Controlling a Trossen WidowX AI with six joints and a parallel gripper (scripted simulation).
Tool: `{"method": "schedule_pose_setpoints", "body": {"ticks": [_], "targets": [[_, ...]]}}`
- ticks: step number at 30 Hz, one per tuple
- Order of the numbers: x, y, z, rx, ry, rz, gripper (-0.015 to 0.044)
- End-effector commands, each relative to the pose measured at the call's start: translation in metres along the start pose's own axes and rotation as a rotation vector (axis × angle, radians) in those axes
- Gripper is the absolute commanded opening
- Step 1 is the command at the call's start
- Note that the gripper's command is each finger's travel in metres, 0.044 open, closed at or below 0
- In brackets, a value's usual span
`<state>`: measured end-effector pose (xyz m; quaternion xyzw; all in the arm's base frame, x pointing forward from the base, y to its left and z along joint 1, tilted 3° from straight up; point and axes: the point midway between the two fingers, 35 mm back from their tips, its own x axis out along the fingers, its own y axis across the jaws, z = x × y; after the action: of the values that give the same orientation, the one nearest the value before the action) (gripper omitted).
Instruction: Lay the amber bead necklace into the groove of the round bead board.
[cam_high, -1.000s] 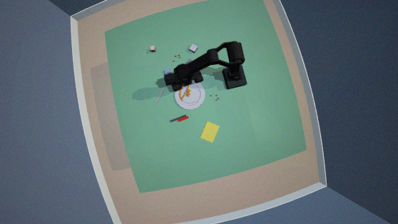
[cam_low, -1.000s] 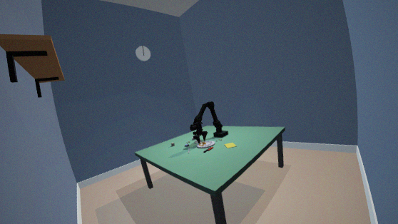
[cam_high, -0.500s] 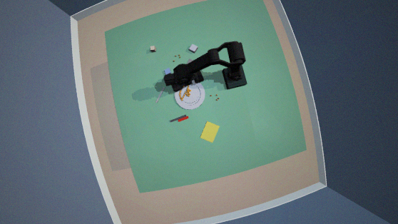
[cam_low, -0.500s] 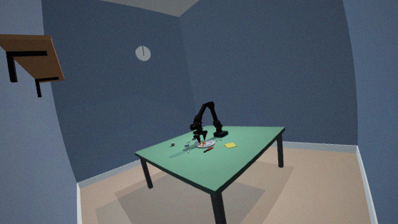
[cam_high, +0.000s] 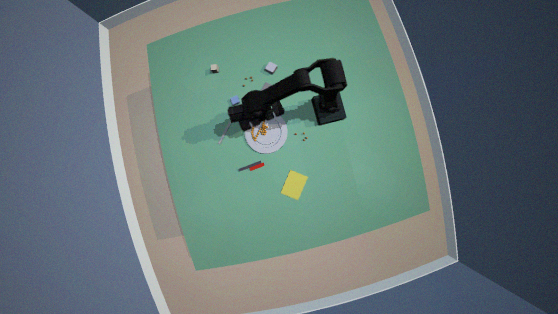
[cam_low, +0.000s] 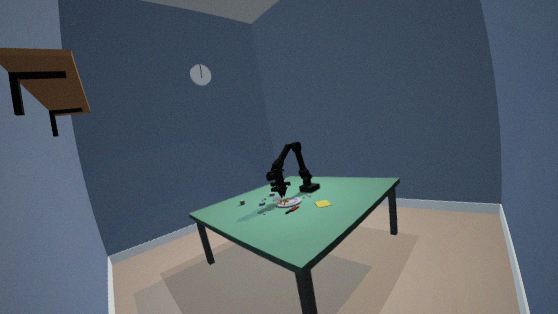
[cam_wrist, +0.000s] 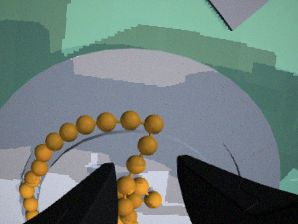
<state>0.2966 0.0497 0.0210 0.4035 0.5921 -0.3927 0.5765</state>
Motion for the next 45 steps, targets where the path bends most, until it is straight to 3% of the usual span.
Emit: {"method": "schedule_pose_setpoints", "body": {"ticks": [1,24,29,45], "targets": [[0.001,0.001,0.000,-0.001,-0.001,0.004,0.0120],[0.029,-0.003,-0.001,-0.006,0.002,-0.010,0.0120],[0.027,-0.001,0.000,-0.002,0.001,-0.004,0.0000],[0.027,-0.001,0.000,-0.002,0.001,-0.004,0.0000]]}}
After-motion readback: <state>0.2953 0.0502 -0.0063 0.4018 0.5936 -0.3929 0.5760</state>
